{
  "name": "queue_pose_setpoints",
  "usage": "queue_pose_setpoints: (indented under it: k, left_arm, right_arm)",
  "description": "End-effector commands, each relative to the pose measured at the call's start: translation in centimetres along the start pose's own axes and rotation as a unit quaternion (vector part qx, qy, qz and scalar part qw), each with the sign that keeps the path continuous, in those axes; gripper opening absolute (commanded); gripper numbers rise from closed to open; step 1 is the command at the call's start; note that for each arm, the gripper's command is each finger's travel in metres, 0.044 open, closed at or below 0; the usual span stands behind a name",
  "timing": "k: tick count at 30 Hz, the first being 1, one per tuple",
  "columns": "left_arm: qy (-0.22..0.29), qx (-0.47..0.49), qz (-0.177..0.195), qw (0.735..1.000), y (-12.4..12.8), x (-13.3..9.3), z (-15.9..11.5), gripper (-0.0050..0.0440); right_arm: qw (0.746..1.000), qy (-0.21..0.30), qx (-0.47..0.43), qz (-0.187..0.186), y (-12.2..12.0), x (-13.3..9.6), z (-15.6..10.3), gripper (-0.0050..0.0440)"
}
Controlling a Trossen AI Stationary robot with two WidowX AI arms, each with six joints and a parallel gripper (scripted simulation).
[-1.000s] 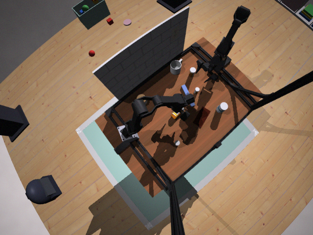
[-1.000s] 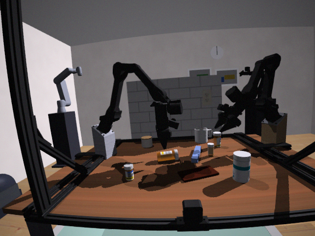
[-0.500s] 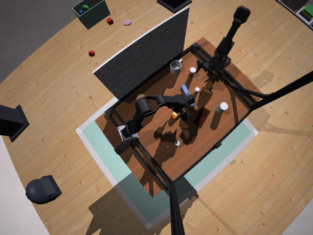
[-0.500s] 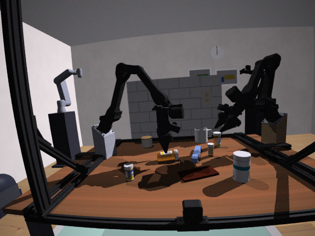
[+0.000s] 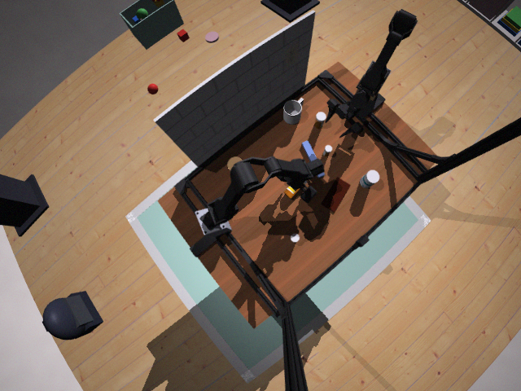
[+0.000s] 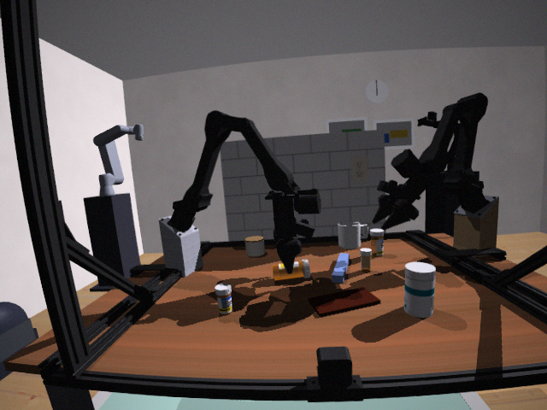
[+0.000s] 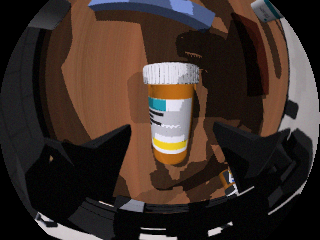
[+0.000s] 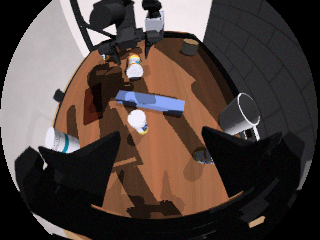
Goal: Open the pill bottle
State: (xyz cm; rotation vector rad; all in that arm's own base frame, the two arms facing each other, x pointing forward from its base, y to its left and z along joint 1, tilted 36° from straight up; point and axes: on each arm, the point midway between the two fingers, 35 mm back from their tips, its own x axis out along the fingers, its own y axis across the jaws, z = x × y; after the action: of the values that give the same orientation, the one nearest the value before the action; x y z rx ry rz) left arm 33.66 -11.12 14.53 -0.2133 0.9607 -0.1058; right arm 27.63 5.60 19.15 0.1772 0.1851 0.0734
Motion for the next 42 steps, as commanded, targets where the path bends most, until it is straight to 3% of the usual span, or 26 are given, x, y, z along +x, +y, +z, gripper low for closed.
queue_pose_setpoints:
  k: [1,20,29,31,42]
  left_arm:
    - [0.007,-0.001,0.001,1.000,0.1,0.8,-0.4,0.0440]
    - [0.006,0.000,0.002,1.000,0.1,3.3,-0.5,0.0440]
    - [0.006,0.000,0.002,1.000,0.1,3.3,-0.5,0.0224]
    - [0.006,0.000,0.002,1.000,0.1,3.3,-0.5,0.0259]
    - [0.006,0.000,0.002,1.000,0.1,3.3,-0.5,0.0199]
  right_arm:
    - [1.000,0.000,0.000,0.000,0.0,0.0,0.0,0.0440]
    - [1.000,0.000,0.000,0.000,0.0,0.0,0.0,0.0440]
    - [1.000,0.000,0.000,0.000,0.0,0.0,0.0,0.0440]
    - [1.000,0.000,0.000,0.000,0.0,0.0,0.0,0.0440]
    - [1.000,0.000,0.000,0.000,0.0,0.0,0.0,0.0440]
